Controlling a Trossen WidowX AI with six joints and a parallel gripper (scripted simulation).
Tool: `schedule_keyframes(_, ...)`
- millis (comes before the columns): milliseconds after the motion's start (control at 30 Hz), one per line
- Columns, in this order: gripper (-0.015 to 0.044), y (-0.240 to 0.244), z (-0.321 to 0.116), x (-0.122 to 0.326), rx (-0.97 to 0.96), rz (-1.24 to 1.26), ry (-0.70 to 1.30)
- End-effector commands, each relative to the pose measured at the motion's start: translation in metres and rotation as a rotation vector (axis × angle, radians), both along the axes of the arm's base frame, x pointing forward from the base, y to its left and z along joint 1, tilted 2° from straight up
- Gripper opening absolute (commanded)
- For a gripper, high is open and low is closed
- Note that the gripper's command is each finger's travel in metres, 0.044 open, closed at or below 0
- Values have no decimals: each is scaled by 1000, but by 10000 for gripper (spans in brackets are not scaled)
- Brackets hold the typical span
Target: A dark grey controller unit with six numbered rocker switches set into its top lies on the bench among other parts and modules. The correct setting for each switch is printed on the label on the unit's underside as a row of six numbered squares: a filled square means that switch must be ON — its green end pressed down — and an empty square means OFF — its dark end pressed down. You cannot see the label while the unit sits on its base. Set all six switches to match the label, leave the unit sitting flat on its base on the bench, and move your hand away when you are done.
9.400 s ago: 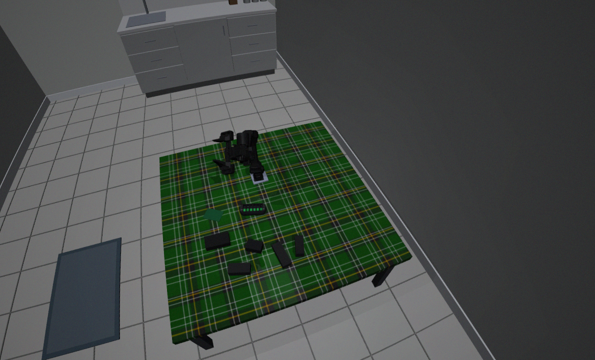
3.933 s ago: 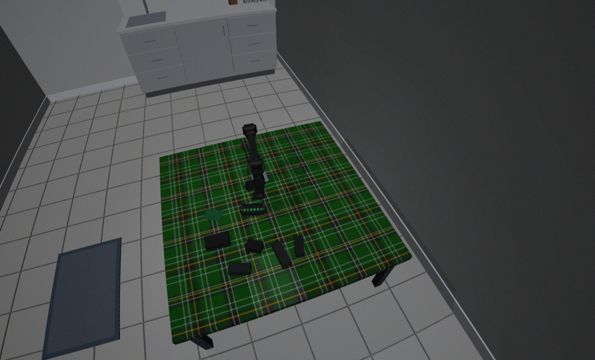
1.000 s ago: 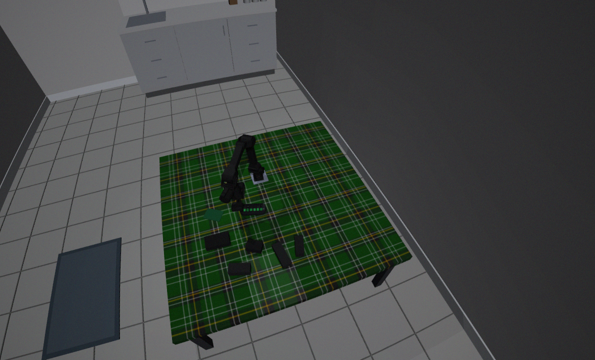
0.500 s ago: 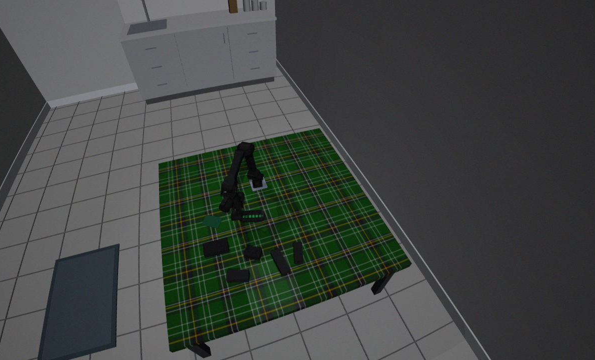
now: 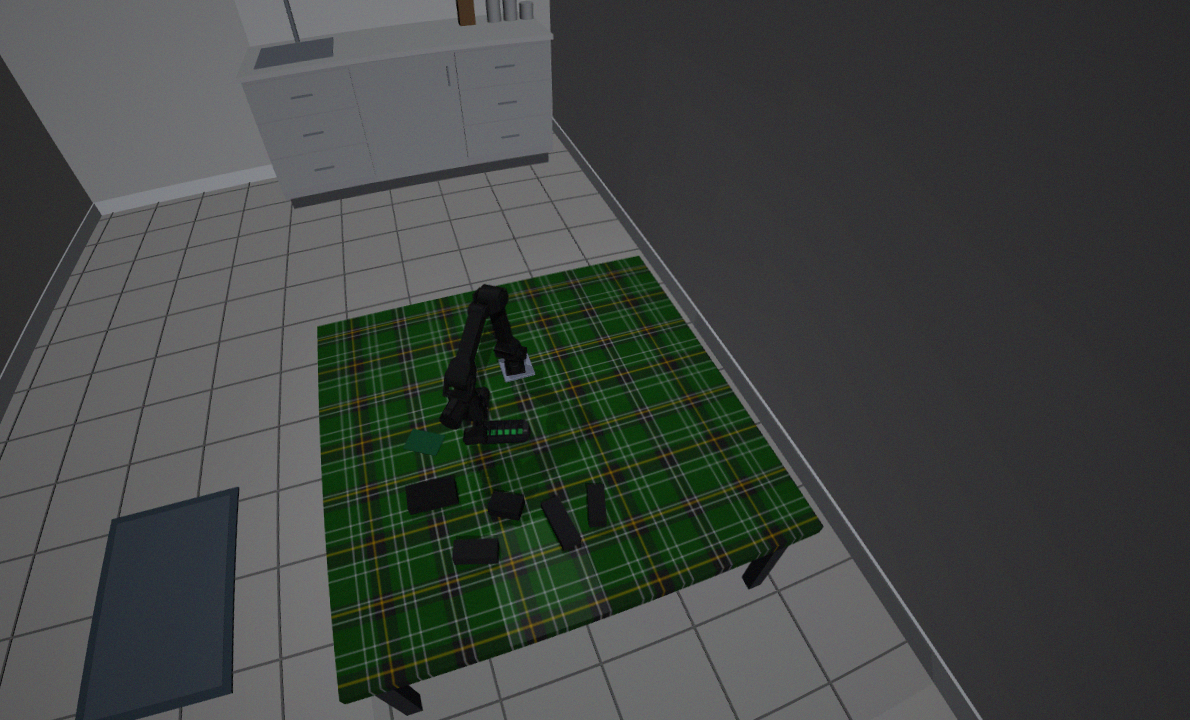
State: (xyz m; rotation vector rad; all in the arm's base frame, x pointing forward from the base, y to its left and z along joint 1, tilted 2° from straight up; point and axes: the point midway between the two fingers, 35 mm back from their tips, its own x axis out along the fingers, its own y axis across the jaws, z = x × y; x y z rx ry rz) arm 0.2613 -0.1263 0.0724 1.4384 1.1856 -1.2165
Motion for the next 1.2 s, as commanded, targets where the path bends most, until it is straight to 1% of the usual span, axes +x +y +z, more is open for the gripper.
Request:
schedule_keyframes(0,335,1,-3,0,5,6,0)
schedule_keyframes(67,327,1,-3,0,5,6,0)
schedule_keyframes(633,327,2,-1,0,5,6,0)
schedule_keyframes(667,336,2,0,0,5,6,0)
schedule_keyframes(1167,336,6,7,0,-8,6,2)
